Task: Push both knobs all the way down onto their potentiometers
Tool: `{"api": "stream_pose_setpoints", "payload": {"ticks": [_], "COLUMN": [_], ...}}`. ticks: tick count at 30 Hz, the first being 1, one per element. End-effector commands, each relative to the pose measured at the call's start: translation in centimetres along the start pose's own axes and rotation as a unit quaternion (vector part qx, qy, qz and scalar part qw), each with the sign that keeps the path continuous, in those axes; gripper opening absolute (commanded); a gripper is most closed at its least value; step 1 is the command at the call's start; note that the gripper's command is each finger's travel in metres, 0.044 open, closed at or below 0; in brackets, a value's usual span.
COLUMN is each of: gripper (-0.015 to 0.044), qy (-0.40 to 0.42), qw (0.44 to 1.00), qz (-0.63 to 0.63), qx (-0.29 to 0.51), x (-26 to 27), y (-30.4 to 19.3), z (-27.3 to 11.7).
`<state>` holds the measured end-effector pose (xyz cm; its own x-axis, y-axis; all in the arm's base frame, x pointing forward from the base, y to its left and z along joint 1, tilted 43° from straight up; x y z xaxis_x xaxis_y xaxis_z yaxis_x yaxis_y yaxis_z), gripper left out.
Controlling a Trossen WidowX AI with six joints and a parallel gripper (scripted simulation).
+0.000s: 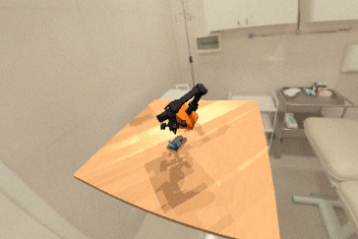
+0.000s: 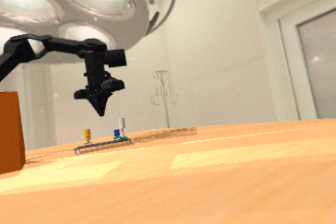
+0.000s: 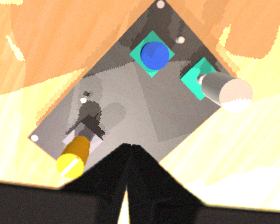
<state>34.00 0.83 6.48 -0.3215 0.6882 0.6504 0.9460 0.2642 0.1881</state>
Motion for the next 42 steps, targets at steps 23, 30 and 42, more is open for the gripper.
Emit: {"api": "stream_pose_setpoints", "payload": {"ticks": [23, 30, 42], "gripper": [0.0, 0.0, 0.0], "qy": [0.004, 0.007, 0.009], "qw": [0.898, 0.838, 0.803], "qz": [-0.44, -0.546, -0.596], "qx": [0.012, 0.012, 0.012], "x": [-3.2, -4.0, -4.4], "y": [3.4, 4.1, 4.4], "z": [-2.2, -2.7, -2.4]}}
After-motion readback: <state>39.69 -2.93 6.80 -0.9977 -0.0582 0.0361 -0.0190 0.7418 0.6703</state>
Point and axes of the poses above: the point midway between the two fingers, 35 mm back from their tips, its own z axis out along the fingers, its own x axis across the jaws, y = z × x, the point moved 3 cm from there along -z, back along the fingers, and after that the axes turned 11 degrees about z, right-handed, at the moved point
